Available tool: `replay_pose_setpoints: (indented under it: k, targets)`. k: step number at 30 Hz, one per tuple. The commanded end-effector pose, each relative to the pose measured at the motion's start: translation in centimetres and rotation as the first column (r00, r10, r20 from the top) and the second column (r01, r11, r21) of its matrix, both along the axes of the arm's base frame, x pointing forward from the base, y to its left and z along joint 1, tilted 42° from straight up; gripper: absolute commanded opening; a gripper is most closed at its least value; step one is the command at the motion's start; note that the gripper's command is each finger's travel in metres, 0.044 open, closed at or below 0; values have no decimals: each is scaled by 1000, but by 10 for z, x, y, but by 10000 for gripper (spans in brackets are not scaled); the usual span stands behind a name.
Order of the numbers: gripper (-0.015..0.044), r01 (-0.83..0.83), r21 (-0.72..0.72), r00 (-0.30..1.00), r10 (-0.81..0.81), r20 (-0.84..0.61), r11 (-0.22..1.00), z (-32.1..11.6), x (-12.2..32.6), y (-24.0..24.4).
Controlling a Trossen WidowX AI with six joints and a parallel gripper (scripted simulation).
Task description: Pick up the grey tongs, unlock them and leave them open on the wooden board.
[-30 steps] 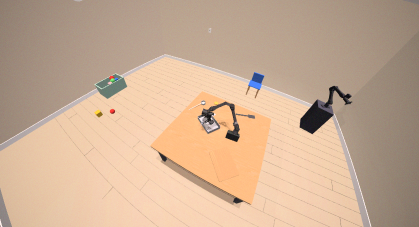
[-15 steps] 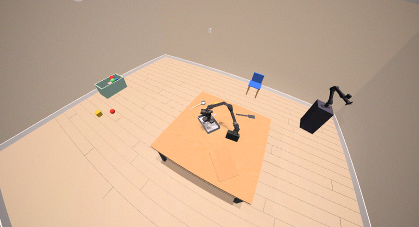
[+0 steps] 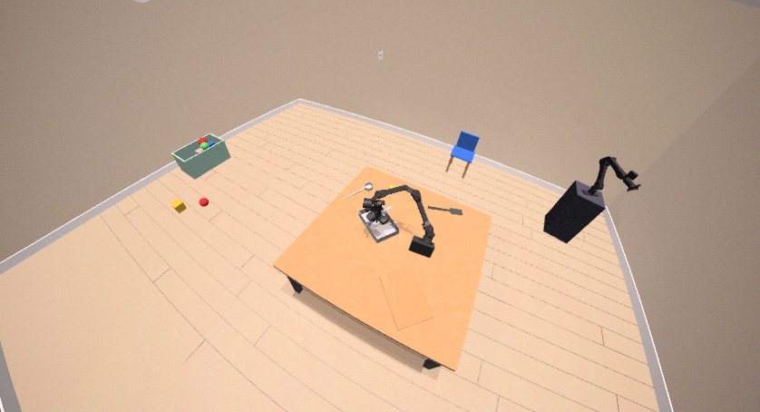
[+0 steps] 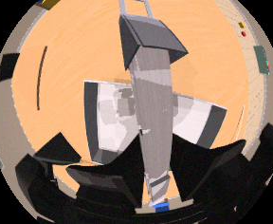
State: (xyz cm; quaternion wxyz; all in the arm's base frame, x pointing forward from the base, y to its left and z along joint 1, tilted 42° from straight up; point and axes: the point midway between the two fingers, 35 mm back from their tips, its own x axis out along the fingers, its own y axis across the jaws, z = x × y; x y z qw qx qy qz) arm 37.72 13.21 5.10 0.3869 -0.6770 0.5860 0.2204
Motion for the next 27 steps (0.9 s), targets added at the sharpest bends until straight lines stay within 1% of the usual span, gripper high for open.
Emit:
replay_pose_setpoints:
  k: [1, 13, 22, 27]
  targets:
    - [-150, -46, 6, 998, 46, -37, 999, -15, -9, 29]
    - [-150, -186, 9, 970, 185, -157, 983, -62, -53, 114]
    - [-150, -276, 3, 934, 269, -237, 961, -99, -101, 165]
    - [-150, -322, -6, 909, 307, -280, 947, -118, -130, 185]
